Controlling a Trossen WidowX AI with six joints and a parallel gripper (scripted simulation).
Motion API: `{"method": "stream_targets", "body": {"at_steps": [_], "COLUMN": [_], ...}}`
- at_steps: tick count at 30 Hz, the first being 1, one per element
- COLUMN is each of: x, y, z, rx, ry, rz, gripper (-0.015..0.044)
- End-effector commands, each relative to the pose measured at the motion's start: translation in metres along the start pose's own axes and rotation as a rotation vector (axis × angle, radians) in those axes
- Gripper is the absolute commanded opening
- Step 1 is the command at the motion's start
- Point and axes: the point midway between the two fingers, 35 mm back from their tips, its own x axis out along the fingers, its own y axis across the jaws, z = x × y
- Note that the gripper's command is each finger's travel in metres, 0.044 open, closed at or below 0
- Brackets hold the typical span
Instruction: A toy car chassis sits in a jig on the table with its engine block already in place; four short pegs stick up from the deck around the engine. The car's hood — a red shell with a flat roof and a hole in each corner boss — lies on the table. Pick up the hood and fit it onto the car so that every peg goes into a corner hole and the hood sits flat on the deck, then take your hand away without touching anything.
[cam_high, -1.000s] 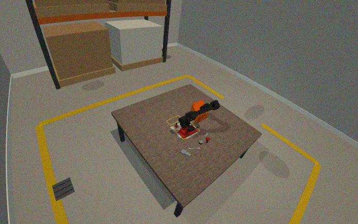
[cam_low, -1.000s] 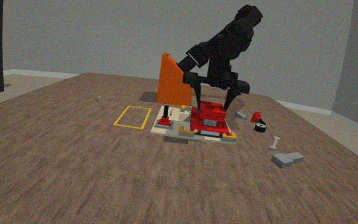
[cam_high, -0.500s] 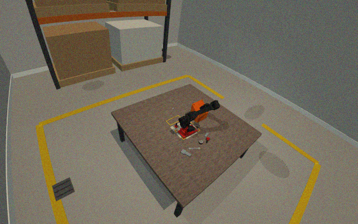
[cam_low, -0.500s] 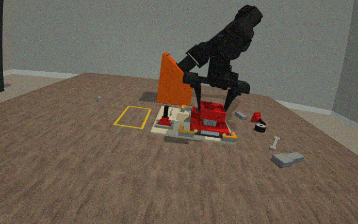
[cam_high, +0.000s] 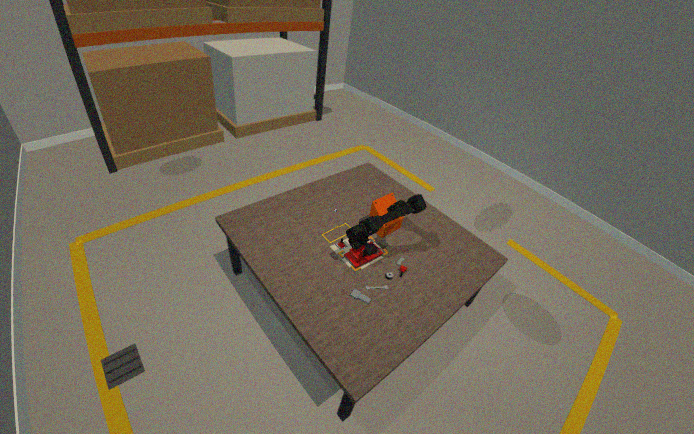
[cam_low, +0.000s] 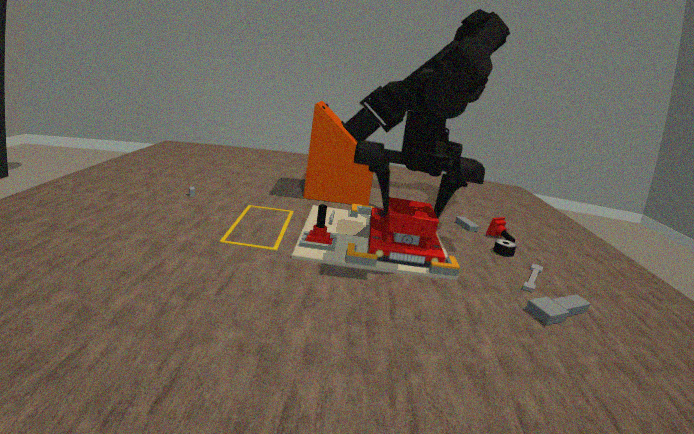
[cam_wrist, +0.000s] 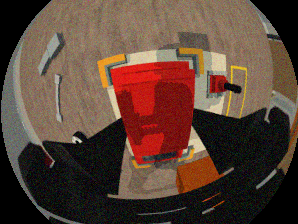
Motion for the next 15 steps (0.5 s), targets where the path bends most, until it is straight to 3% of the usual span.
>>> {"method": "stream_targets", "body": {"at_steps": [1, 15], "x": [0.0020, 0.0082], "y": [-0.0003, -0.0003], "z": [0.0001, 0.0001], "rx": [0.005, 0.005], "ry": [0.000, 0.000], "rz": [-0.001, -0.001], "gripper": [0.0000, 0.0000]}}
